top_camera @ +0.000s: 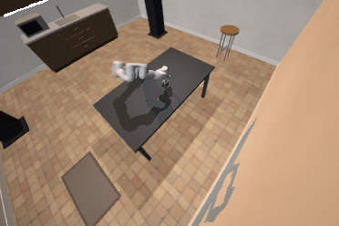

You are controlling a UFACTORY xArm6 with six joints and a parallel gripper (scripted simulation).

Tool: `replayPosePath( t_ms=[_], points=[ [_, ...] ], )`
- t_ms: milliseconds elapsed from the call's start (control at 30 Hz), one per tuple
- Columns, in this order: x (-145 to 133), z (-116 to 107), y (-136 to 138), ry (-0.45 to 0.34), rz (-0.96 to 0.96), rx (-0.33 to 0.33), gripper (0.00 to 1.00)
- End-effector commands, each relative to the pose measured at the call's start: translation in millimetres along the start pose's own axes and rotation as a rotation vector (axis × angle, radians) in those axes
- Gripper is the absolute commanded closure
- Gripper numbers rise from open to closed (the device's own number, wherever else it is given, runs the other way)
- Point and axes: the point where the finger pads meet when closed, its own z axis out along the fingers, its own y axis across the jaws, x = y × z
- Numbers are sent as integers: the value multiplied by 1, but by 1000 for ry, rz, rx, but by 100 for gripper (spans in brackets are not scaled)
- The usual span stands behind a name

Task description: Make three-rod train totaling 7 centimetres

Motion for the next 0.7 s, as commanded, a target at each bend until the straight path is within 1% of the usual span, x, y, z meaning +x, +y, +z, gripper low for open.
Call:
replayPosePath(
  t_ms=[0,100,200,600,667],
  points=[
    [-2,-35,0,-3,2,-2,96],
    [-2,-52,0,-3,2,-2,96],
    [-2,-61,0,-3,2,-2,96],
    [-2,-62,0,-3,1,-2,96],
    [-4,-63,-6,-2,-1,-4,96]
  ],
)
